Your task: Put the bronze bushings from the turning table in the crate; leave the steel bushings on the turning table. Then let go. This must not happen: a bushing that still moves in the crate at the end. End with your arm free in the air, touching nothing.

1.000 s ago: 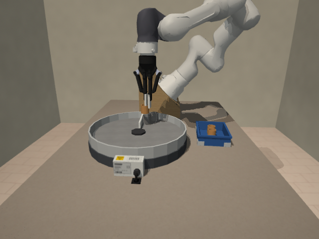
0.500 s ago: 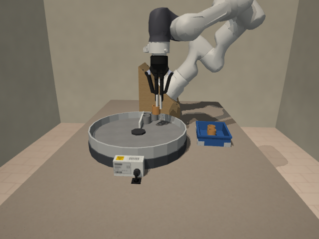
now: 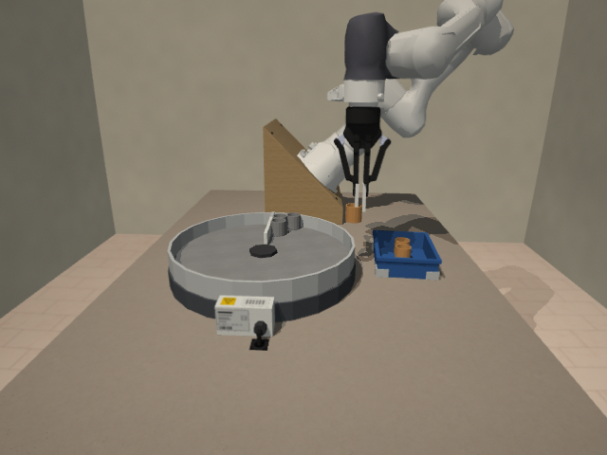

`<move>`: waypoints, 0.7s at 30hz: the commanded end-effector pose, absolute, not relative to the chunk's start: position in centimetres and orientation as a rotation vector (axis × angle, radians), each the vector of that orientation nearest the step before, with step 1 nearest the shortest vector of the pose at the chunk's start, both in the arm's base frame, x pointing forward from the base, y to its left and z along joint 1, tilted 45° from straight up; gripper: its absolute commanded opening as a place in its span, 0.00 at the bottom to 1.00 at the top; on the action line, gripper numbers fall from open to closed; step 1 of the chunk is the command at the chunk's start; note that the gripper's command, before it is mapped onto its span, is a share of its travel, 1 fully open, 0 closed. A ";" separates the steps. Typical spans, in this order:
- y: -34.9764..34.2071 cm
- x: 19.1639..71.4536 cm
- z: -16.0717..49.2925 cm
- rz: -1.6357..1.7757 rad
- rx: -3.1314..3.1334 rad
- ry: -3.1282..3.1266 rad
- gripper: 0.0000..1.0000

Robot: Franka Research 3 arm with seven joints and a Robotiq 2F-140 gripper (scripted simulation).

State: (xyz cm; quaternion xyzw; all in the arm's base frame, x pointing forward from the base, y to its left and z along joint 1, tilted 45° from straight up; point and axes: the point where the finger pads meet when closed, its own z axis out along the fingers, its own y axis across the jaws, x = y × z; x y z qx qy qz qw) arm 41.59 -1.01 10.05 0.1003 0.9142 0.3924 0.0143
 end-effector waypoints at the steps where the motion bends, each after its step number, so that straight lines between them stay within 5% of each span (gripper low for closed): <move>1: 0.8 42.3 12.1 1.209 0.487 2.880 0.00; 21: 7.8 45.1 19.3 1.209 0.487 2.880 0.00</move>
